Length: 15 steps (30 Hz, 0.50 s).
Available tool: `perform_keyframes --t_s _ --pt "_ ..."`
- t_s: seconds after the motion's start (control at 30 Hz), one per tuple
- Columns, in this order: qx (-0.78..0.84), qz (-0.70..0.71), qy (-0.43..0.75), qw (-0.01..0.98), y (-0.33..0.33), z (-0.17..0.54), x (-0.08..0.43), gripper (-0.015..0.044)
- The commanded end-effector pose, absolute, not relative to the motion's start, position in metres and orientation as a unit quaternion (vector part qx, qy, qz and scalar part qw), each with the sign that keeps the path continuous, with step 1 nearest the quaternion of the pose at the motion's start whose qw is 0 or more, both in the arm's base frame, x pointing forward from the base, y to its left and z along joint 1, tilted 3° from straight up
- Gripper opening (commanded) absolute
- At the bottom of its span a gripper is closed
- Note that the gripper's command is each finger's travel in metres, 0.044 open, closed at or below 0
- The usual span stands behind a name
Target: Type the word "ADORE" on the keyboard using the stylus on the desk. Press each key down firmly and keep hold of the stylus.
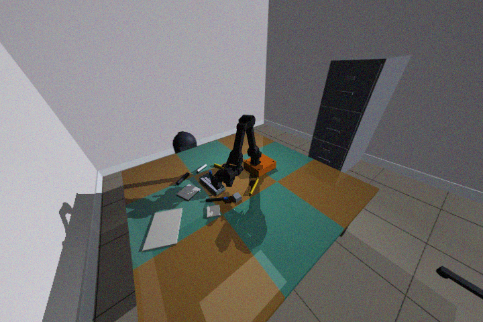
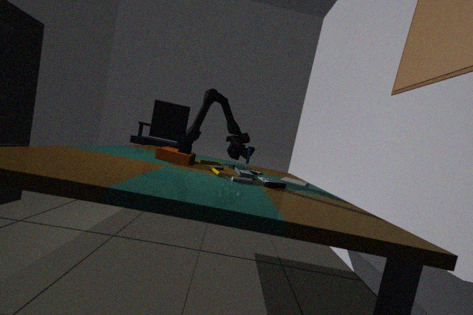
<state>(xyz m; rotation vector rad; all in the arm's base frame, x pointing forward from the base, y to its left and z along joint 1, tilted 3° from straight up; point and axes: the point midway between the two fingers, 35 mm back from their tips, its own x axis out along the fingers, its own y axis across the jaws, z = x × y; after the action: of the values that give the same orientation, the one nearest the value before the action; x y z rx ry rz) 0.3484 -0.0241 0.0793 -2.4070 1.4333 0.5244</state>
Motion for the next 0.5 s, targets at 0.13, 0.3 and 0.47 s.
perform_keyframes --t_s 0.13,0.3,0.47 --pt "-0.835 0.186 0.497 0.143 -0.0242 0.0752 0.3486 0.0" --pt "-0.835 0.186 0.497 0.143 -0.0235 0.0733 0.3492 0.0081" --pt "-0.835 0.186 0.497 0.143 -0.023 0.0692 0.3498 0.0081"
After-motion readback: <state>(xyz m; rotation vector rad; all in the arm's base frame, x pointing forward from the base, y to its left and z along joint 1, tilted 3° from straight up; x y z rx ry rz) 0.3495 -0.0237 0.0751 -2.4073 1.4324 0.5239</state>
